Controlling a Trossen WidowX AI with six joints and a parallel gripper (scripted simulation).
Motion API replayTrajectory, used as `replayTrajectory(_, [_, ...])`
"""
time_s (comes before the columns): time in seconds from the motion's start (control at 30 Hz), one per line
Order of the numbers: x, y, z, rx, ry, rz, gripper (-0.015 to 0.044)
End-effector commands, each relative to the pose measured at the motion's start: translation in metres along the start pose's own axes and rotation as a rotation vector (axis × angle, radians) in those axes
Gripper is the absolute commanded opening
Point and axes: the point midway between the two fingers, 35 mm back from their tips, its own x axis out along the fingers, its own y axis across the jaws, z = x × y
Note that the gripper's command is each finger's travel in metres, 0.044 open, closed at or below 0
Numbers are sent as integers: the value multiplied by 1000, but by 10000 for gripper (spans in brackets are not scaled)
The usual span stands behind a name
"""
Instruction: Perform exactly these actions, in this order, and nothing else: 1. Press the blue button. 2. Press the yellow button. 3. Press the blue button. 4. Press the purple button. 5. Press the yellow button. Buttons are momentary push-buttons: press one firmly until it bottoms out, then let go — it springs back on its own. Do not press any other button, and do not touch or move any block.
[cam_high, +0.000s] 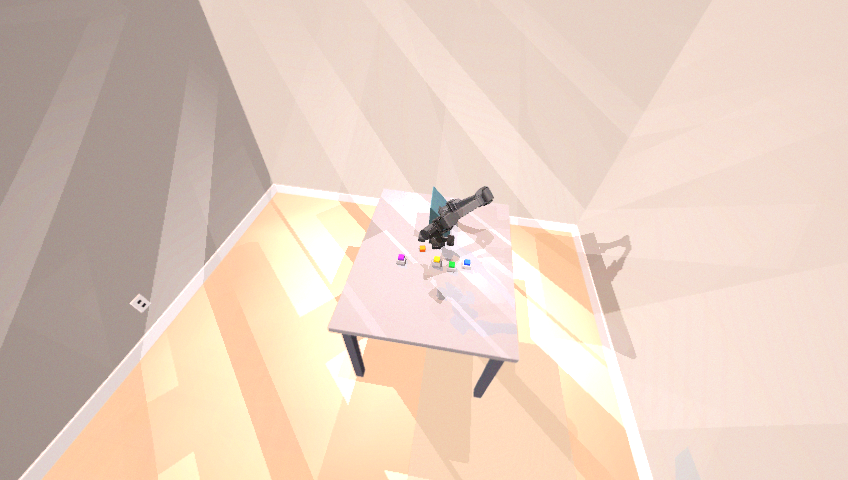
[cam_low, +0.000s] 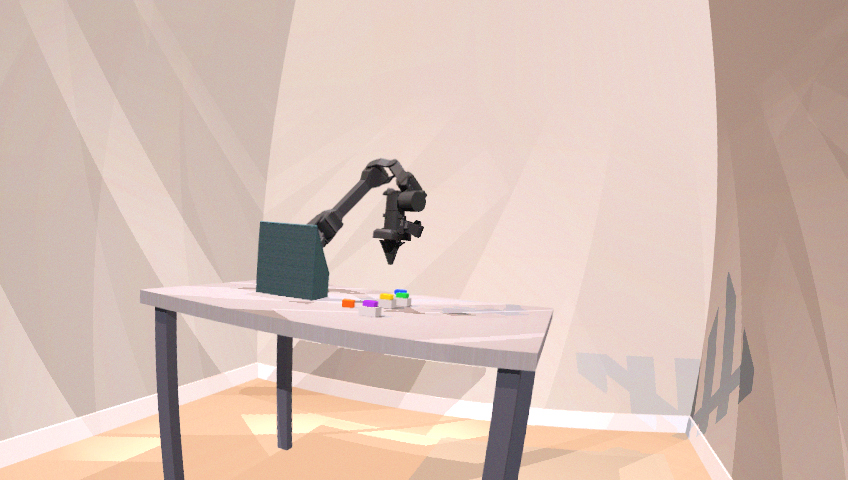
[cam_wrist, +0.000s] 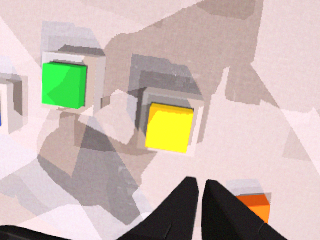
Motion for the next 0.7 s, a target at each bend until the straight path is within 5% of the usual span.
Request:
replayTrajectory(0.0, [3,16,-9,10,-4,8,20])
replayTrajectory(0.23, [63,17,-9,10,-4,10,20])
replayTrajectory(0.67, [79,17,-8,10,-4,10,20])
